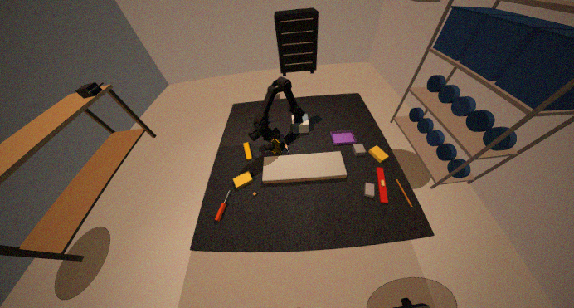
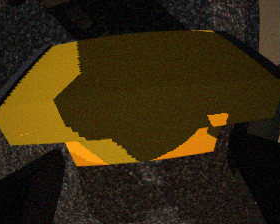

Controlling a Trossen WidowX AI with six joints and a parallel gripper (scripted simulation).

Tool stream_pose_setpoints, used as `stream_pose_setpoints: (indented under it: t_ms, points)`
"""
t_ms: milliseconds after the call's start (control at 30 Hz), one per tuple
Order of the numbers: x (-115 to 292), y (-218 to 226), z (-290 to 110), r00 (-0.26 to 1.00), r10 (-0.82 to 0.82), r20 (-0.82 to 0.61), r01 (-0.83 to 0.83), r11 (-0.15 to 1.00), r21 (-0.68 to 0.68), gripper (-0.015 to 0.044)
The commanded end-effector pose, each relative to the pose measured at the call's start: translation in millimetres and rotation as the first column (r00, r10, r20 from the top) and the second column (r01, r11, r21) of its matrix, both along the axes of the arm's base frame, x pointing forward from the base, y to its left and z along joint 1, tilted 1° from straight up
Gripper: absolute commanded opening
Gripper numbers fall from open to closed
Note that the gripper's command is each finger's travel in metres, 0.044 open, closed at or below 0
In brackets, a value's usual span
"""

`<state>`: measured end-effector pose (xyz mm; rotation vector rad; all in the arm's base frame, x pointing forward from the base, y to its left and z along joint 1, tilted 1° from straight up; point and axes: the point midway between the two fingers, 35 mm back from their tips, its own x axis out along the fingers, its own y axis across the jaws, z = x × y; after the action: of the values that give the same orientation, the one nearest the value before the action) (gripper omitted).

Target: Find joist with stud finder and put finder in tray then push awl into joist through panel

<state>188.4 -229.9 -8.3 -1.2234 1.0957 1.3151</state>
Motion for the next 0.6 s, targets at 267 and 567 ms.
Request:
stream_pose_setpoints:
  t_ms: [267, 567]
  points:
    - [-1, 2, -20, 1.0, 0.006, -0.002, -0.006, 1.0, 0.007, 0.044]
    - [-2, 3, -21, 1.0, 0.006, -0.002, -0.006, 1.0, 0.007, 0.0393]
